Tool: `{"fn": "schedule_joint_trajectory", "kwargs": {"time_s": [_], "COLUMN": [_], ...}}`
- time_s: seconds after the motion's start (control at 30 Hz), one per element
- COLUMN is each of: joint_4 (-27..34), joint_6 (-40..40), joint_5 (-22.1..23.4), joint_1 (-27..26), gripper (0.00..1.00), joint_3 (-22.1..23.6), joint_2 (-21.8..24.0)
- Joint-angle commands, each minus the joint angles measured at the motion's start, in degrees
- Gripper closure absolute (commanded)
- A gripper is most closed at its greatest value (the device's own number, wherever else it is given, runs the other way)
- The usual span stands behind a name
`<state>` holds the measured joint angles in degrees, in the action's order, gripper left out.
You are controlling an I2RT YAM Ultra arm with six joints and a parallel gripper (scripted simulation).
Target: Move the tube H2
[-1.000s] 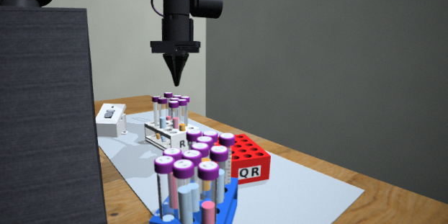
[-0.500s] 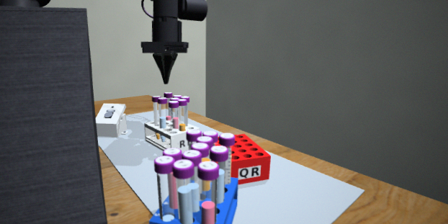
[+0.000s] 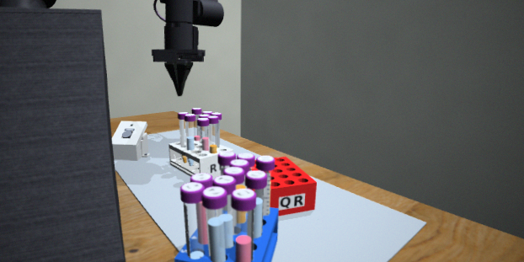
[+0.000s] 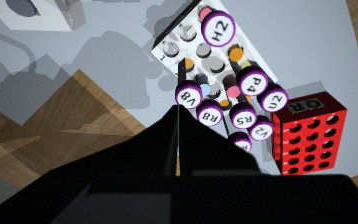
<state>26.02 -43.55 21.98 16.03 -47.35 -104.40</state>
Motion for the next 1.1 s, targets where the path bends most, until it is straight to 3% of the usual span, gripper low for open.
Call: {"fn": "schedule_joint_trajectory", "kwargs": {"time_s": [0.0, 1.07], "joint_4": [-0.6, -1.0], "joint_6": [3.7, 24.8], "joint_5": [-0.8, -4.8], "joint_1": [1.2, 21.6], "gripper": [1.00, 1.00], "joint_3": [1.0, 4.4], "joint_2": [2.2, 12.0]}}
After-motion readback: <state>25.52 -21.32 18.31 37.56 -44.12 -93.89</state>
